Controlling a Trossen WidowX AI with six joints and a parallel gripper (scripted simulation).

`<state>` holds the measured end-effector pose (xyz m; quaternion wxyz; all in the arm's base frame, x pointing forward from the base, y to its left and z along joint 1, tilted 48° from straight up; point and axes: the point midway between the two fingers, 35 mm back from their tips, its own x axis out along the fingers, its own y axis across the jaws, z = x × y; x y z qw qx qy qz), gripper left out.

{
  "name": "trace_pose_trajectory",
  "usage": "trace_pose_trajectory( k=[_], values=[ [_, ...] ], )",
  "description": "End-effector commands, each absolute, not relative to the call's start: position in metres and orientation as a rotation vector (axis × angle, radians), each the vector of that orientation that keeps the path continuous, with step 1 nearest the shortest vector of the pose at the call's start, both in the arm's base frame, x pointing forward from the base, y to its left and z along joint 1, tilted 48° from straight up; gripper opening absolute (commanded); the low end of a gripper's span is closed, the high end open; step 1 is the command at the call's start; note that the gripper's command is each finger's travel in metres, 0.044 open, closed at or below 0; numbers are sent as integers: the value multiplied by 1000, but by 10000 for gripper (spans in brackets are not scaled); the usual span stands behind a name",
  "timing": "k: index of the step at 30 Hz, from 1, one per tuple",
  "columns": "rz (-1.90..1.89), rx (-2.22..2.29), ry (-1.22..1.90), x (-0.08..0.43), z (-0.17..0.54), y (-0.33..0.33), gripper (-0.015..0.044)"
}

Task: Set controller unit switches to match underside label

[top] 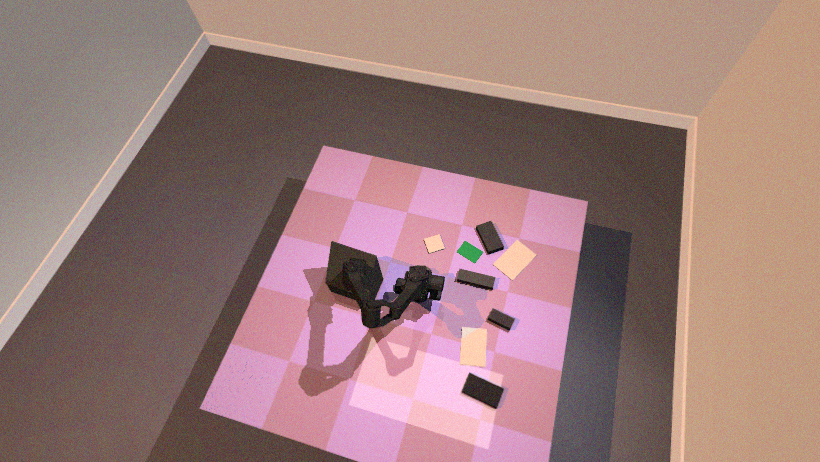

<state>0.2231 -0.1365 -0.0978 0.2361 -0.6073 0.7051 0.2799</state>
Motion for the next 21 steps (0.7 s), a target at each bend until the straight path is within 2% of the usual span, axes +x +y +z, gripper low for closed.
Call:
trace_pose_trajectory(
  k=[1, 14, 21],
  values=[
    [772, -1670, 1938, 221, -98, -137, 393],
    [772, -1670, 1938, 221, -98, -137, 307],
    [772, -1670, 1938, 225, -99, -137, 123]
  ],
)
